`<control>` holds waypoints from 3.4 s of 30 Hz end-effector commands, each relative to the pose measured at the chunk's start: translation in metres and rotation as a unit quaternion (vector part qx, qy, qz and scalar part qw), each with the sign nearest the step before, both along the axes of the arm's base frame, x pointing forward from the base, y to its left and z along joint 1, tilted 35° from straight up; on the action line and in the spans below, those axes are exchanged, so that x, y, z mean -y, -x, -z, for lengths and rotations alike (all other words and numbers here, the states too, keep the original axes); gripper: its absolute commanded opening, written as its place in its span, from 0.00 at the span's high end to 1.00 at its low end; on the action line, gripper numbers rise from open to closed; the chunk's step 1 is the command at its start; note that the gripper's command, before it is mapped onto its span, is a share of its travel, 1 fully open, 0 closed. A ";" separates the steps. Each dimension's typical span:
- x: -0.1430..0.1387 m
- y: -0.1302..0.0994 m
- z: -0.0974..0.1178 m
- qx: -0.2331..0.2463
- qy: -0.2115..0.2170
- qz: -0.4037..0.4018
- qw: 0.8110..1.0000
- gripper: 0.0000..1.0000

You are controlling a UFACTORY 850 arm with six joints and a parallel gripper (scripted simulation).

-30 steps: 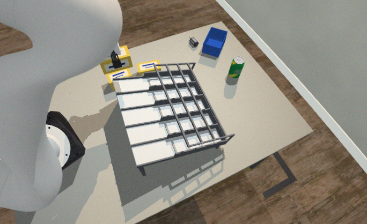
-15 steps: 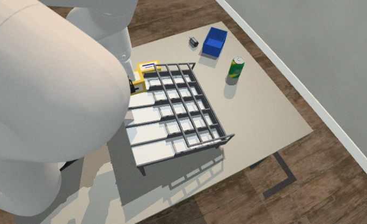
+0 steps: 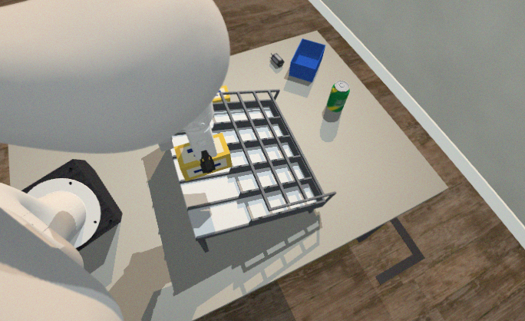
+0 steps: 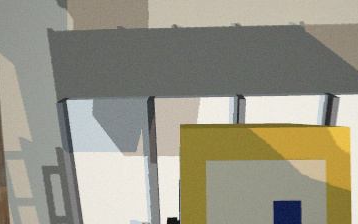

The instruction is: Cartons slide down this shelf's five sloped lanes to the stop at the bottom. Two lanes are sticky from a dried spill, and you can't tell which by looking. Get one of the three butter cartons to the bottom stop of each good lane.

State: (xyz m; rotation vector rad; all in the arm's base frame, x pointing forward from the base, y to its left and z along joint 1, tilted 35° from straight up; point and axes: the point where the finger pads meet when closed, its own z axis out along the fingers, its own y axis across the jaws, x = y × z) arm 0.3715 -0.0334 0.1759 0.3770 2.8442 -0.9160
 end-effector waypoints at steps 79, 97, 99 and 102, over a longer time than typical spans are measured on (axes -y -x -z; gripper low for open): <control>0.117 0.003 -0.022 -0.078 -0.034 0.051 0.995 1.00; 0.117 0.003 -0.022 -0.117 -0.047 0.078 0.989 1.00; 0.117 0.003 -0.022 -0.117 -0.047 0.078 0.989 1.00; 0.117 0.003 -0.022 -0.117 -0.047 0.078 0.989 1.00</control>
